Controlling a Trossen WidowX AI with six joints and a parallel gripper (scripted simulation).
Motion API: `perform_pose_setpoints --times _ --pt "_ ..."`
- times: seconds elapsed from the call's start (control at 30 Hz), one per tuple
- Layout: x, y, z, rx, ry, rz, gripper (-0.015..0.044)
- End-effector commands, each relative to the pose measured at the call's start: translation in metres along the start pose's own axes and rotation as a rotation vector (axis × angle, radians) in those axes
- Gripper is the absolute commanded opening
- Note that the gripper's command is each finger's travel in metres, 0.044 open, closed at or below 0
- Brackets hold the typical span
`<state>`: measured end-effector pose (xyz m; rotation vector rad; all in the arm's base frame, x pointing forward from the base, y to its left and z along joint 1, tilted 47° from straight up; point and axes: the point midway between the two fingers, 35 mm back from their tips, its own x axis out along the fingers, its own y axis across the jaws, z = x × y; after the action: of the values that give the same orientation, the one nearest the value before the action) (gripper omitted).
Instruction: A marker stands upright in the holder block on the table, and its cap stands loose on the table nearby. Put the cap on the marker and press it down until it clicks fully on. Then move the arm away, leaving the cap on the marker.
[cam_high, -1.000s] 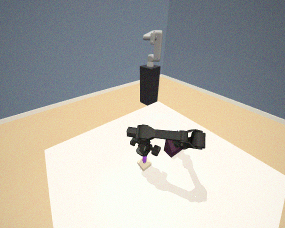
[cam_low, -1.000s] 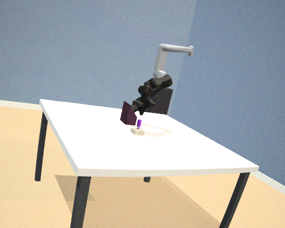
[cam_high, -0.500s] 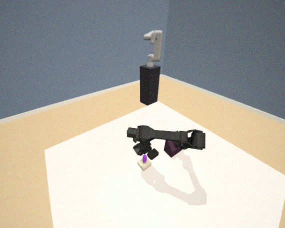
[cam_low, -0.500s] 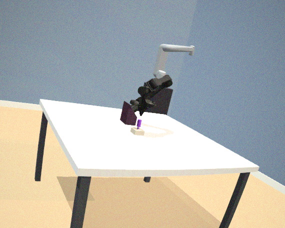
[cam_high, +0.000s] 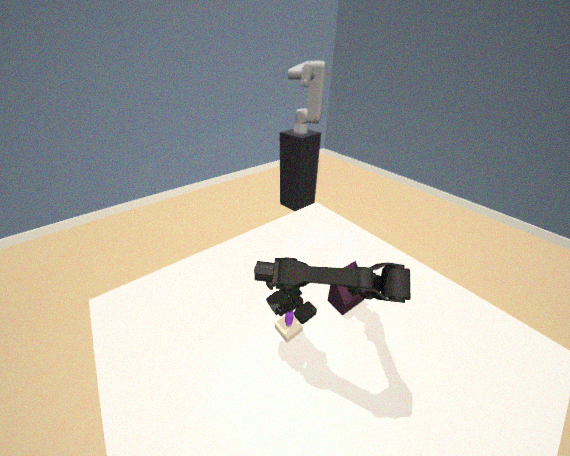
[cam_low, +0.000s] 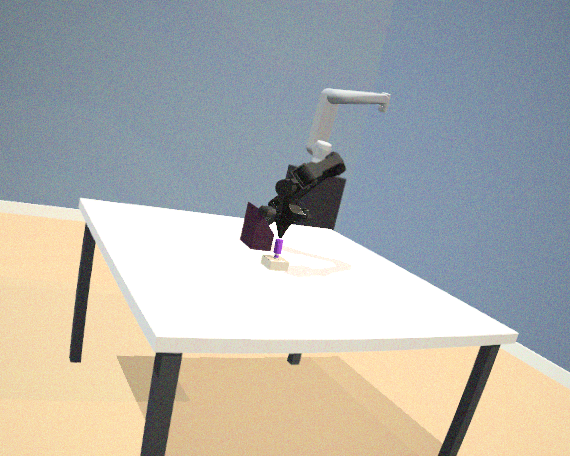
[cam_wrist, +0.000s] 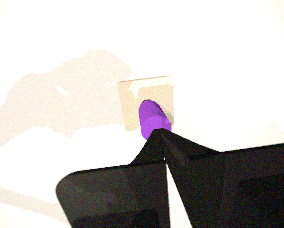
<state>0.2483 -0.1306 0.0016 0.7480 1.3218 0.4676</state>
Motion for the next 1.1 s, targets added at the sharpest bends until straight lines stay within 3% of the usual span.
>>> perform_pose_setpoints --times 0.0,0.53,0.73,0.9,1.07 --pt "0.006 0.0 0.0 0.005 -0.002 0.004 0.0" --pt "0.01 -0.001 0.002 0.0 -0.009 -0.002 0.0" --pt "-0.067 -0.003 0.003 0.003 -0.007 -0.006 0.0" --pt "-0.077 -0.002 0.001 0.003 -0.006 -0.005 0.0" --pt "-0.077 -0.002 0.001 0.003 -0.006 -0.005 0.0131"
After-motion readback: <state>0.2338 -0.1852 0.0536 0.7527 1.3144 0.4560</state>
